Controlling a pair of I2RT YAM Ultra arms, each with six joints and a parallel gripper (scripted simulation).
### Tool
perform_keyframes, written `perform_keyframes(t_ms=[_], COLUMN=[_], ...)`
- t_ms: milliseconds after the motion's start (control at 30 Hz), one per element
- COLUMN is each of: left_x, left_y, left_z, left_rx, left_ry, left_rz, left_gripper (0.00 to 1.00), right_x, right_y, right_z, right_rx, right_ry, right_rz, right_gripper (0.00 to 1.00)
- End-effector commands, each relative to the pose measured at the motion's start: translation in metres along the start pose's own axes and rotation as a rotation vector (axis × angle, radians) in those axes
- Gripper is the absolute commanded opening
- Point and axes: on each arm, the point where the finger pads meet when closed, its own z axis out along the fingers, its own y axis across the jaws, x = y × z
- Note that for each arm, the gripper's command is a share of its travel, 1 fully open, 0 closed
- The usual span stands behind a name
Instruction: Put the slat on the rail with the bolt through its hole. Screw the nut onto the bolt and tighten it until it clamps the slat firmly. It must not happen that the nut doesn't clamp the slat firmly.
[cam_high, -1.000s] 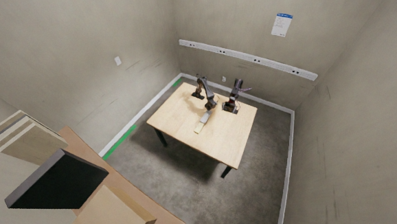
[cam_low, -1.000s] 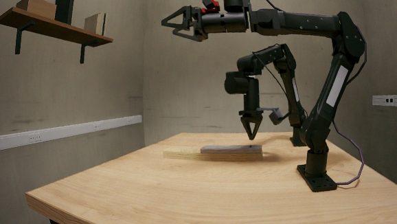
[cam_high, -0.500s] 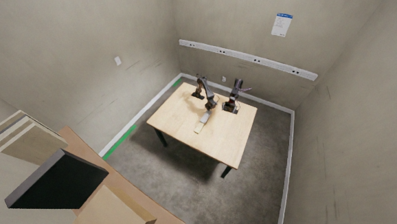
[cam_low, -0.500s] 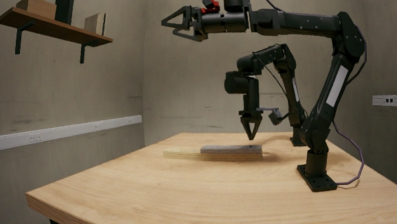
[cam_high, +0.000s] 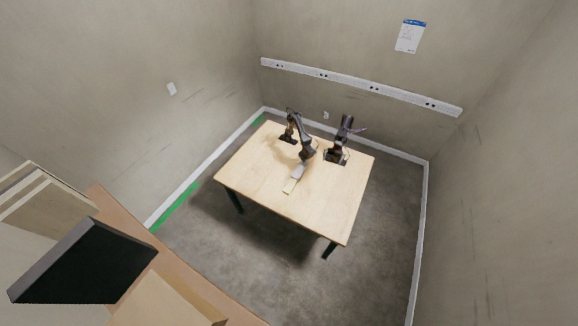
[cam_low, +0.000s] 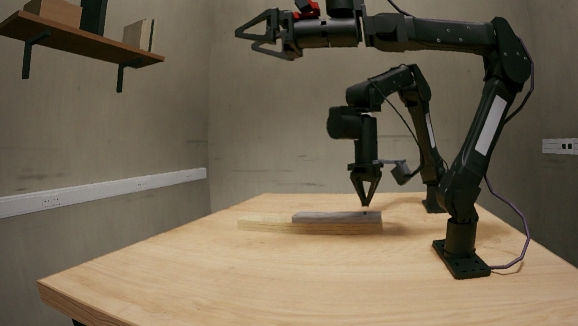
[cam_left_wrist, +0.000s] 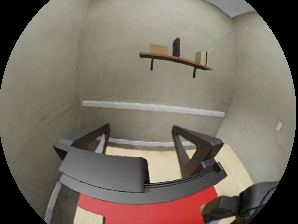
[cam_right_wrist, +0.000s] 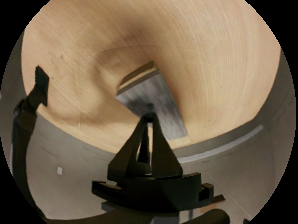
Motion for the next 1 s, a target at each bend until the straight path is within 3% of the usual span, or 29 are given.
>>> perform_keyframes(t_ms=[0,967], left_x=[-0.005,-0.005], left_y=[-0.001,-0.001], left_z=[-0.005,-0.005], left_rx=[0.007,0.007], left_ry=[-0.018,-0.018], left_rz=[0.002,0.002], left_gripper=[1.00,1.00], right_x=[-0.004,-0.004], right_y=[-0.004,-0.004], right_z=[0.001,0.018], right_rx=[0.018,0.017], right_ry=[0.000,0.000], right_rz=[-0.005,-0.005], right_gripper=[0.12,0.12])
